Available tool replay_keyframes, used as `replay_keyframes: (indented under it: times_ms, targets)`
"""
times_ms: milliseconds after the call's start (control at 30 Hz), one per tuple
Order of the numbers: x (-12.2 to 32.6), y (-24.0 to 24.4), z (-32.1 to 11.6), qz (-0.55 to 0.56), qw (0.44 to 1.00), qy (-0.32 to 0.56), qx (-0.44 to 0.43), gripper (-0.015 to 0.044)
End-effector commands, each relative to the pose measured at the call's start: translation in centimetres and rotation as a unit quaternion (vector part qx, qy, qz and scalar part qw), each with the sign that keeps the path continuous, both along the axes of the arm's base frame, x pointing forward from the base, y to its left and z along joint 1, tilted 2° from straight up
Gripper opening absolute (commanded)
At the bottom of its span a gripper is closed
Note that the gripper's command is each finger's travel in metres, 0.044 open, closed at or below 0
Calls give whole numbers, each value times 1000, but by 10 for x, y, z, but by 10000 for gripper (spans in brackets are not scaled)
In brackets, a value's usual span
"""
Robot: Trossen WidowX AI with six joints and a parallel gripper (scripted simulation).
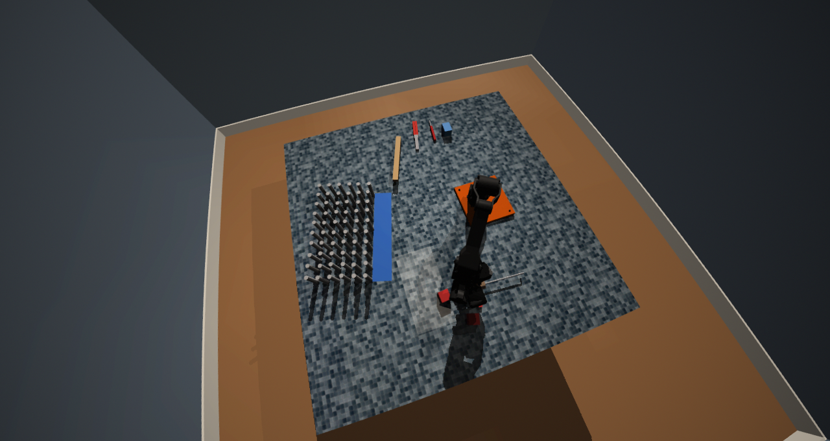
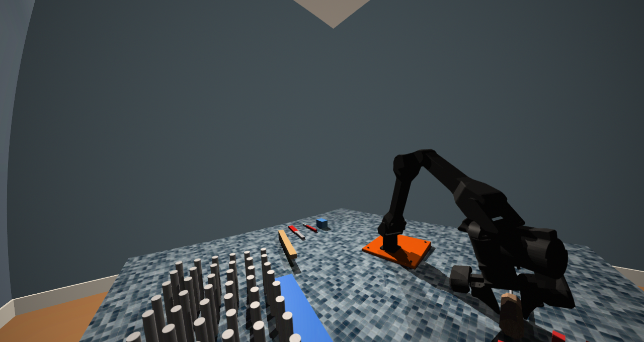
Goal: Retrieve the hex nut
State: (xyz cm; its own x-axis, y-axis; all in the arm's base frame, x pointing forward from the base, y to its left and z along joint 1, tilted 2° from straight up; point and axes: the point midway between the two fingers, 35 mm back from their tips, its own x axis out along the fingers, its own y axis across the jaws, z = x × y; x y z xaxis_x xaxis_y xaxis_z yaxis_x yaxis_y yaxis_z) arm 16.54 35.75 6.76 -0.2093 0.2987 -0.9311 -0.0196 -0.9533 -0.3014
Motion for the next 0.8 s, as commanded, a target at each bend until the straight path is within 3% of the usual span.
replay_keyframes:
  times_ms: [0,767]
  targets:
    - [2,5,23,2,1000,-2,5,0]
    - [-6,0,134,-1,1000,-3,7,0]
